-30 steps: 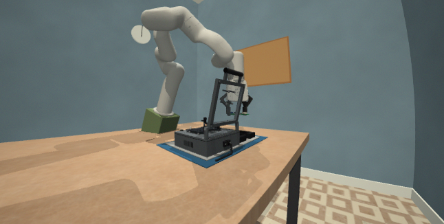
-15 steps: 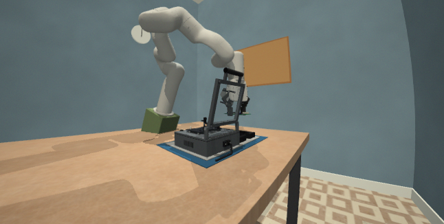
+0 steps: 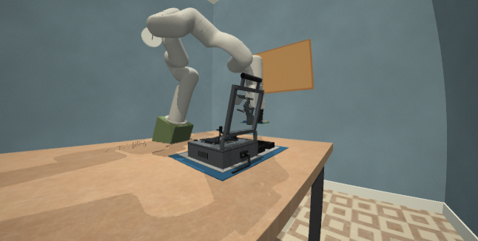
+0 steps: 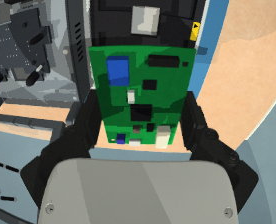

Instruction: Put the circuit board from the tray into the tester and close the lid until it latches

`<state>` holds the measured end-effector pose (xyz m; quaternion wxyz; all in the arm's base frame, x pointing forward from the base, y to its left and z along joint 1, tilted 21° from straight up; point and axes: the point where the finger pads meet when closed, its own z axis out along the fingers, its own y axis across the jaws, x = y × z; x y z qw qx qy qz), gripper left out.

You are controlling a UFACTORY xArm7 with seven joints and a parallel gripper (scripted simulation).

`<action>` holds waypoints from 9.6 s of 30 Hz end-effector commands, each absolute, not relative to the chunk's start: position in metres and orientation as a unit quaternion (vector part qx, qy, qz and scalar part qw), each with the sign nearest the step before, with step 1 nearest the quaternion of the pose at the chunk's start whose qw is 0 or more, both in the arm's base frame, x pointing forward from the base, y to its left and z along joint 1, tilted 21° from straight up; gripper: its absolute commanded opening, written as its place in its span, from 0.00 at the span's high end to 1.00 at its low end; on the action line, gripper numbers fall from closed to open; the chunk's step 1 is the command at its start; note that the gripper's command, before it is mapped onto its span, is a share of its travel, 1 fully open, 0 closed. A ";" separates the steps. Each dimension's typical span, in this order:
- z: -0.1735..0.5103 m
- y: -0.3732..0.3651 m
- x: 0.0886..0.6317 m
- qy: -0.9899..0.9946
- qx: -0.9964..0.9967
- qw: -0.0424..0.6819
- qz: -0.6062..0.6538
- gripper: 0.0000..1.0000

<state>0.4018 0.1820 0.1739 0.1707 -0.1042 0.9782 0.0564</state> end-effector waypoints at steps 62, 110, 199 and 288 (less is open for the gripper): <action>0.175 0.182 0.402 0.731 -0.659 0.171 -0.052 0.21; 0.175 0.182 0.402 0.647 -0.741 0.164 -0.072 0.21; 0.162 0.069 0.391 0.647 -0.741 0.164 -0.072 0.21; 0.129 0.012 0.395 0.647 -0.741 0.164 -0.072 0.21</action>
